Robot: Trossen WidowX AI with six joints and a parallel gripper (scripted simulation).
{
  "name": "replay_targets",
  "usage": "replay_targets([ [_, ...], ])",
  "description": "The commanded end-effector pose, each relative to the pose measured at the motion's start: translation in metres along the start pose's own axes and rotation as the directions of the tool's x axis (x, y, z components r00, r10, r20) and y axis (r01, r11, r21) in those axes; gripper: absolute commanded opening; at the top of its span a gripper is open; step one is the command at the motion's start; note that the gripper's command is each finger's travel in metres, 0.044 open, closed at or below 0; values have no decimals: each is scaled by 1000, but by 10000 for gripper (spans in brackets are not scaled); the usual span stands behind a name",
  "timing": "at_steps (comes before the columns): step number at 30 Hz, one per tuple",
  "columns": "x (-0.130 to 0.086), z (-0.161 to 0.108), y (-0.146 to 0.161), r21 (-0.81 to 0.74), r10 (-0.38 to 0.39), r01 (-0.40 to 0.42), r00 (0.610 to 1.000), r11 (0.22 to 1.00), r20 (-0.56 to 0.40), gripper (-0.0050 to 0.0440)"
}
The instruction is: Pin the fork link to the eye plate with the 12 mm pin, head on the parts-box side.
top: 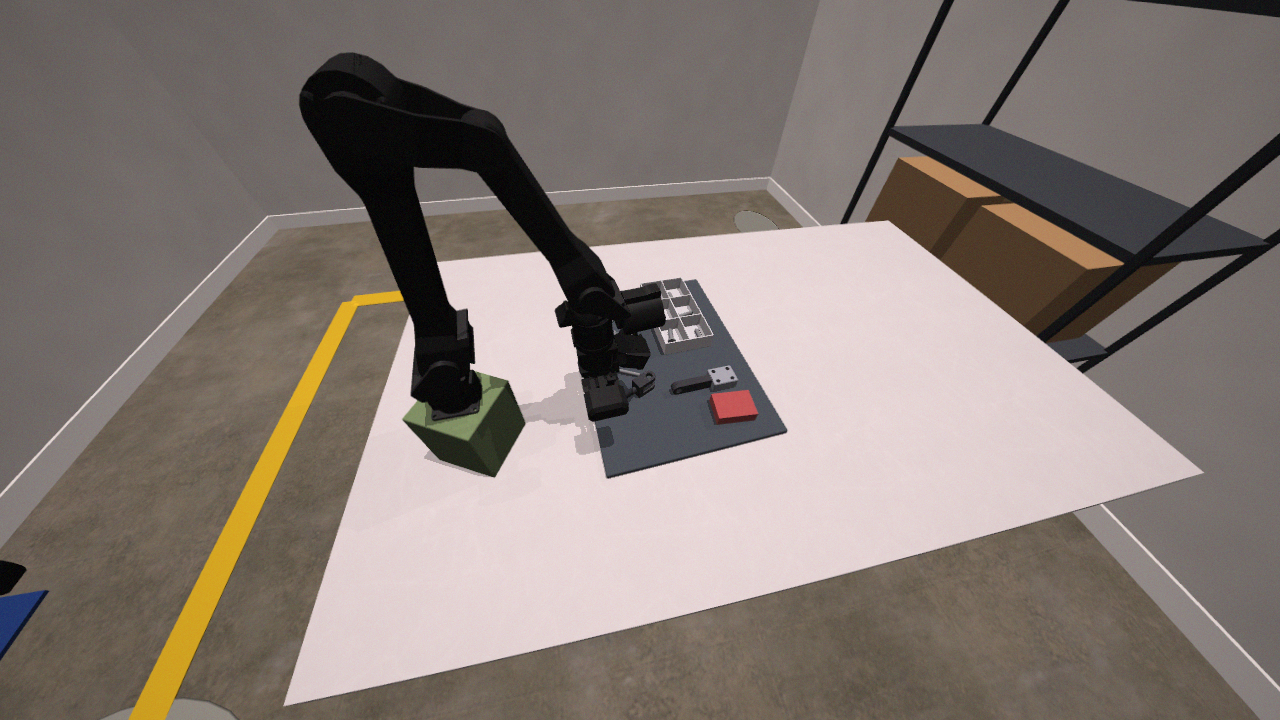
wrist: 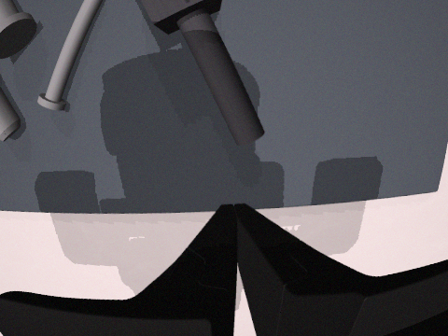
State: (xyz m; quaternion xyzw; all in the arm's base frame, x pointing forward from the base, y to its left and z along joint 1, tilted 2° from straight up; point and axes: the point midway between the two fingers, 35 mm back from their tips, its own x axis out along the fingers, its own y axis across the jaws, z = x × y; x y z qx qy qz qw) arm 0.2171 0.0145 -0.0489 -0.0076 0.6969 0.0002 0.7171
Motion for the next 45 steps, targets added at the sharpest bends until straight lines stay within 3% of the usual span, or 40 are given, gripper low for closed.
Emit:
replay_targets([
  [1,0,0,0,0,0,0,1000,1000,0,0],
  [10,-12,0,0,0,0,0,1000,1000,0,0],
  [21,-10,0,1,27,0,1,1000,1000,-7,0],
  [25,-10,10,7,202,-1,2,1000,979,-7,0],
  [31,-10,32,21,480,-2,4,1000,877,-5,0],
  [36,-11,47,30,671,-4,5,1000,742,-3,0],
  [38,-11,47,30,671,-4,5,1000,742,-3,0],
  [40,-11,54,34,777,-4,5,1000,630,-3,0],
  [45,-12,67,41,902,-6,4,1000,432,-2,0],
])
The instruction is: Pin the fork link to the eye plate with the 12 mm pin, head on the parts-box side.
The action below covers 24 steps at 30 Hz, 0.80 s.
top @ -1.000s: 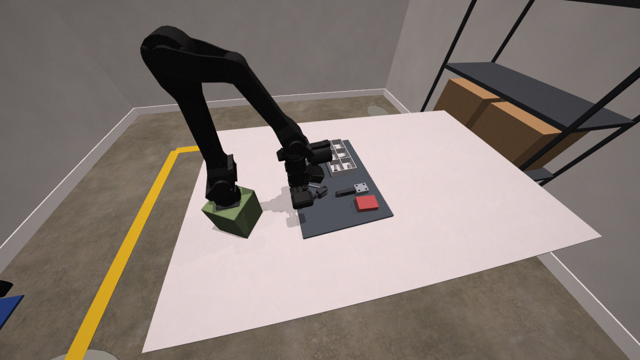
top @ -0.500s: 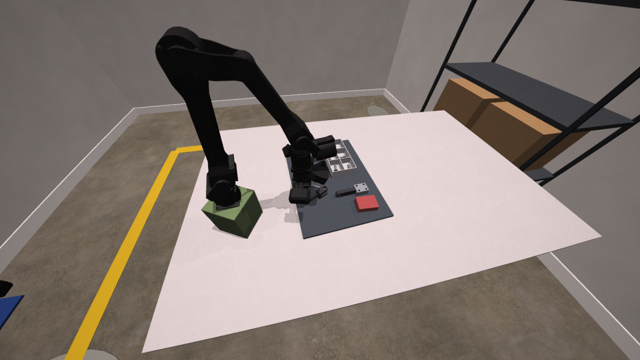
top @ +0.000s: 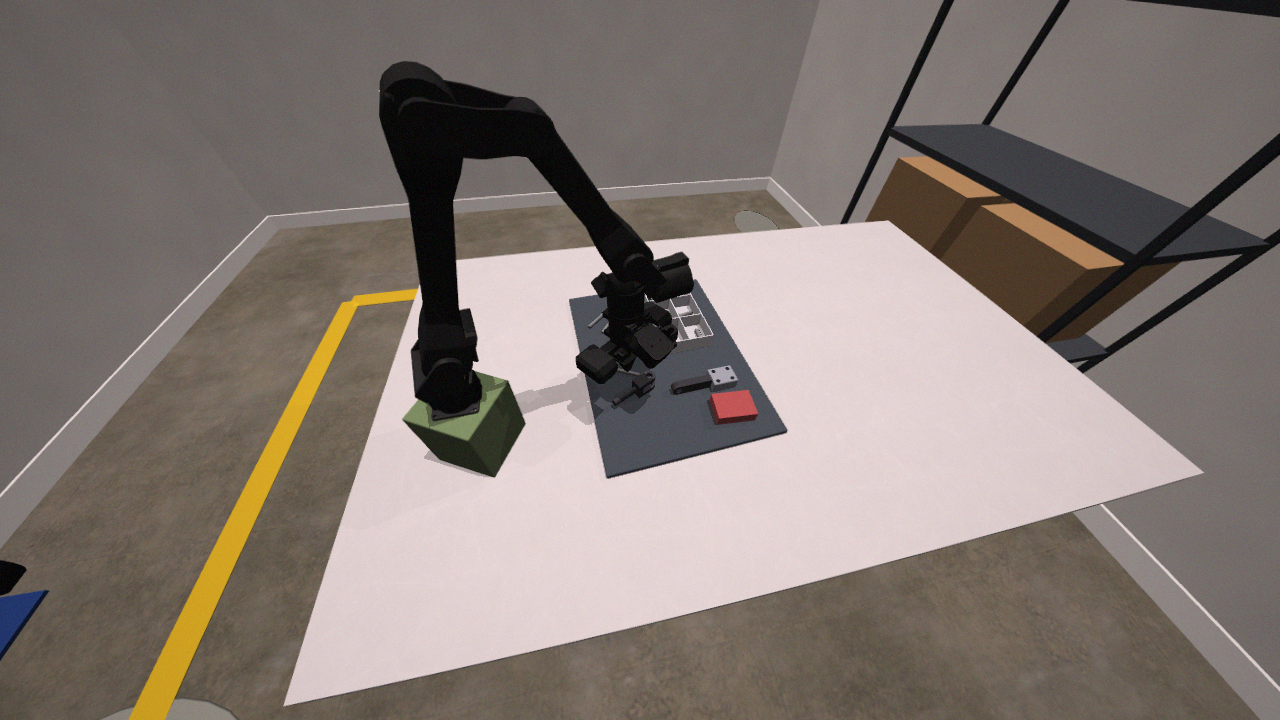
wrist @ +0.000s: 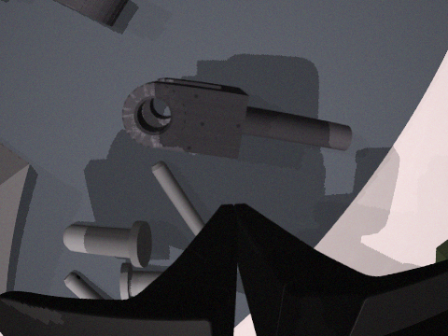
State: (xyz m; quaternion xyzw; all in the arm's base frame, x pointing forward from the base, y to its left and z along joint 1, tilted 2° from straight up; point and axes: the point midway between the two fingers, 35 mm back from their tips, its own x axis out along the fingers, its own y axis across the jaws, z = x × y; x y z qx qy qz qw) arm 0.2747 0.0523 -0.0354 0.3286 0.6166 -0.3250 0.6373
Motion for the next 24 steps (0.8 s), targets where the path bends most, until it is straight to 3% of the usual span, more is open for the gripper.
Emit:
replay_targets([
  [1,0,1,10,177,-5,4,1000,984,5,0],
  [24,18,1,10,186,-5,4,1000,982,5,0],
])
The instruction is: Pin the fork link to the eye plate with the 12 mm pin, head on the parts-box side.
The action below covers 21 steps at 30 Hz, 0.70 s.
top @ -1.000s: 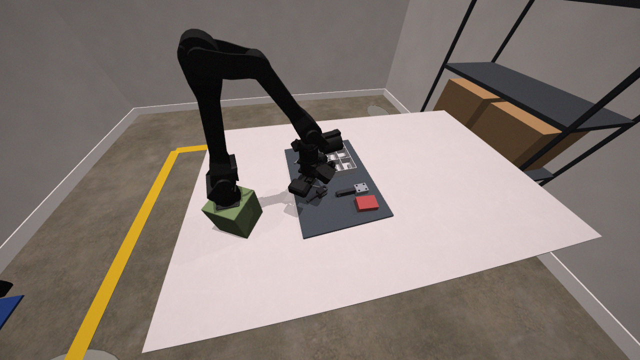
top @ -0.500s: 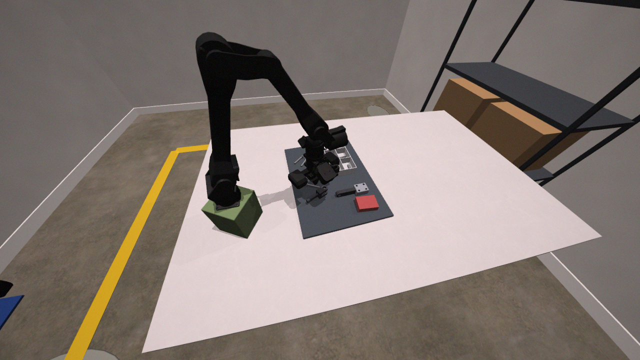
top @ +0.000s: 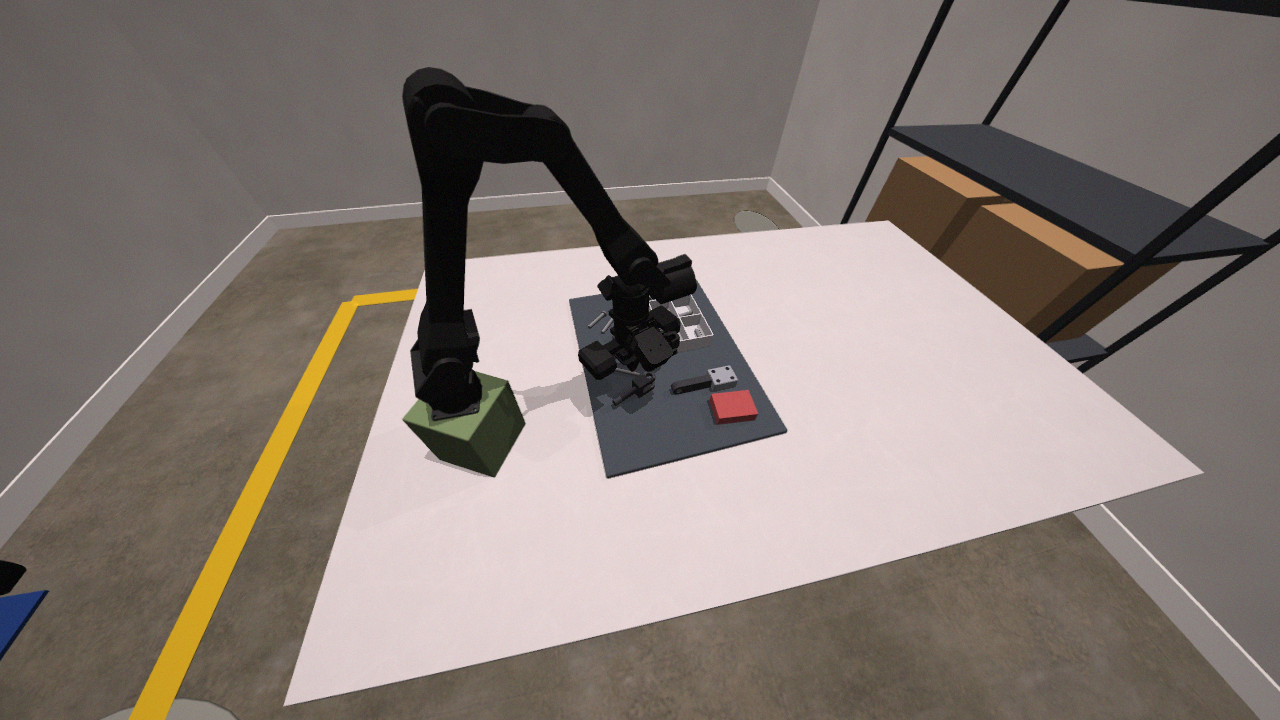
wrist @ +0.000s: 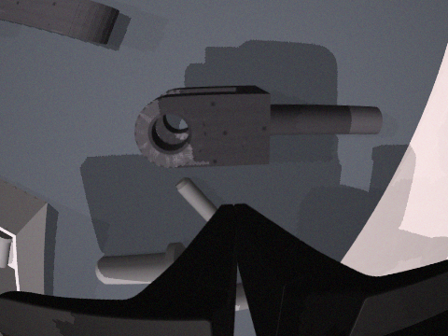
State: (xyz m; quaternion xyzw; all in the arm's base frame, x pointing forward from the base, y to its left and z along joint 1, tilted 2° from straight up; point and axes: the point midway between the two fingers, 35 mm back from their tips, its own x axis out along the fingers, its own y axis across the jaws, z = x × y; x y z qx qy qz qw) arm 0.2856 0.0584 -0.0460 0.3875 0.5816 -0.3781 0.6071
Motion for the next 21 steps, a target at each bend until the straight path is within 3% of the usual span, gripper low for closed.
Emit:
replay_targets([
  [1,9,0,-3,4,-13,13,1000,1000,3,0],
  [21,12,1,-2,4,-13,13,1000,1000,3,0],
])
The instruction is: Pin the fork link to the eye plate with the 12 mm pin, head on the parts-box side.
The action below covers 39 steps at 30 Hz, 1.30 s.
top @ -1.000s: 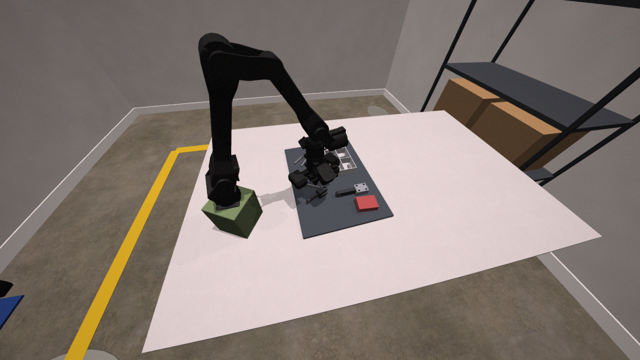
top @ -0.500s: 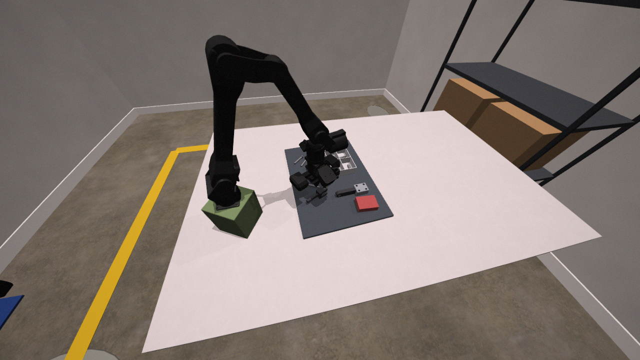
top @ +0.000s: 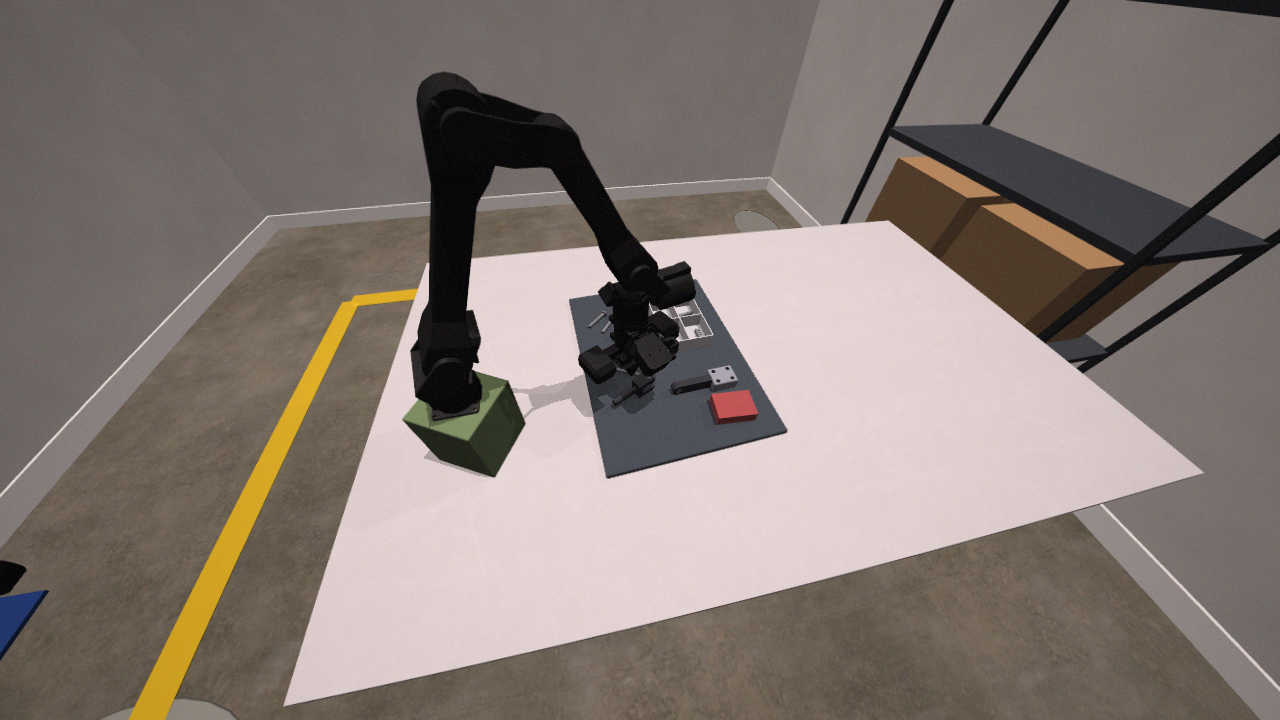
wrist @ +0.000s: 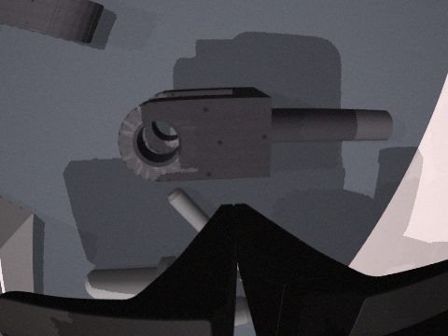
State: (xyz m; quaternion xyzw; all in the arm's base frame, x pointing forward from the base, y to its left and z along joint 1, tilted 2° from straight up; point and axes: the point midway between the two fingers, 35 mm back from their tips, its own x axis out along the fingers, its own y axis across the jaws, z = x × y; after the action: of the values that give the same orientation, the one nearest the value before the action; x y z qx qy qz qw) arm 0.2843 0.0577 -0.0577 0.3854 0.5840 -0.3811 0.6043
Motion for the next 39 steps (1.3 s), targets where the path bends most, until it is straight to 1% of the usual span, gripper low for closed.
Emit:
replay_targets([
  [1,0,1,0,3,-3,3,1000,1000,5,0],
  [39,0,13,0,3,-3,3,1000,1000,5,0],
])
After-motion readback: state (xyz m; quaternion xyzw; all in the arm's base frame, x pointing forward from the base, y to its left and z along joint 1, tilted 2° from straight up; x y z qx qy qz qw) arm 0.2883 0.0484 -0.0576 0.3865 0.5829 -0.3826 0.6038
